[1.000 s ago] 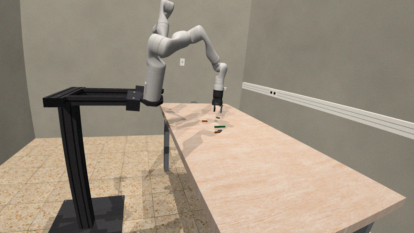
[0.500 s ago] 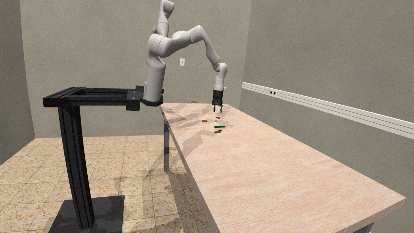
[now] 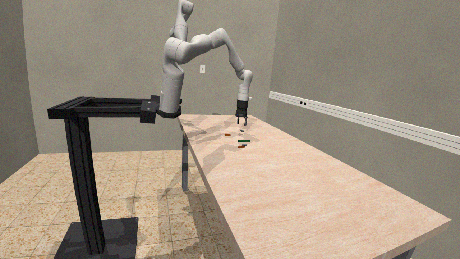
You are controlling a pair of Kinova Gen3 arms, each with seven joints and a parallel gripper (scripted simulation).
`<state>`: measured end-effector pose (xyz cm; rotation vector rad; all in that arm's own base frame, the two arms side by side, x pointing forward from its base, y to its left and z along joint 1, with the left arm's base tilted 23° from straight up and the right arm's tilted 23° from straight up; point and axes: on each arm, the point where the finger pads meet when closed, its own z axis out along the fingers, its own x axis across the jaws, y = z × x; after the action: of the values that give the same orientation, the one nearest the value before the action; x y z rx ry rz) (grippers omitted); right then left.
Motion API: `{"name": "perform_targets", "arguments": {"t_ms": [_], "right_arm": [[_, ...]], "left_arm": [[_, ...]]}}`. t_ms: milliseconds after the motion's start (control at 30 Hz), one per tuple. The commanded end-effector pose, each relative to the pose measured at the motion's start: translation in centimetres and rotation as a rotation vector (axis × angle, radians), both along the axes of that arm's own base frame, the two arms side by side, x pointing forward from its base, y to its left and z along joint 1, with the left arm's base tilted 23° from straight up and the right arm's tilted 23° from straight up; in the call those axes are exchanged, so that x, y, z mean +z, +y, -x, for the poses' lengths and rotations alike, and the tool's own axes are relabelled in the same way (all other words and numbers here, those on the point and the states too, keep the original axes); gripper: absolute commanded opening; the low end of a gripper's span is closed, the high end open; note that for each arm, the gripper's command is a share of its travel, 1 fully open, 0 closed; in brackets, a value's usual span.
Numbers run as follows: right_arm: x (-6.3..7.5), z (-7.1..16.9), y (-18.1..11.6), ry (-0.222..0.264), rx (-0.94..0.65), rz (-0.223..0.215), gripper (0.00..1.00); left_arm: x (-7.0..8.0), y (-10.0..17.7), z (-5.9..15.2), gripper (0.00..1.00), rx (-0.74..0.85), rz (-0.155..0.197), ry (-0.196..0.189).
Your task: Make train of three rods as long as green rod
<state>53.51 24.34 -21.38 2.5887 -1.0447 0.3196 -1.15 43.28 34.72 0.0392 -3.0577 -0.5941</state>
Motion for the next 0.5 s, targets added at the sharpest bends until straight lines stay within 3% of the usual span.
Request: {"name": "perform_targets", "arguments": {"t_ms": [0, 267, 467], "right_arm": [[0.1, -0.1, 0.1, -0.002, 0.001, -0.002, 1.00], [0.2, 0.1, -0.1, -0.011, -0.028, -0.004, 1.00], [0.8, 0.7, -1.3, -0.054, -0.152, -0.013, 1.00]], "left_arm": [[0.1, 0.0, 0.0, 1.00, 0.000, -0.002, 0.000], [0.1, 0.0, 0.0, 1.00, 0.000, -0.002, 0.000], [0.1, 0.0, 0.0, 1.00, 0.000, -0.002, 0.000]]}}
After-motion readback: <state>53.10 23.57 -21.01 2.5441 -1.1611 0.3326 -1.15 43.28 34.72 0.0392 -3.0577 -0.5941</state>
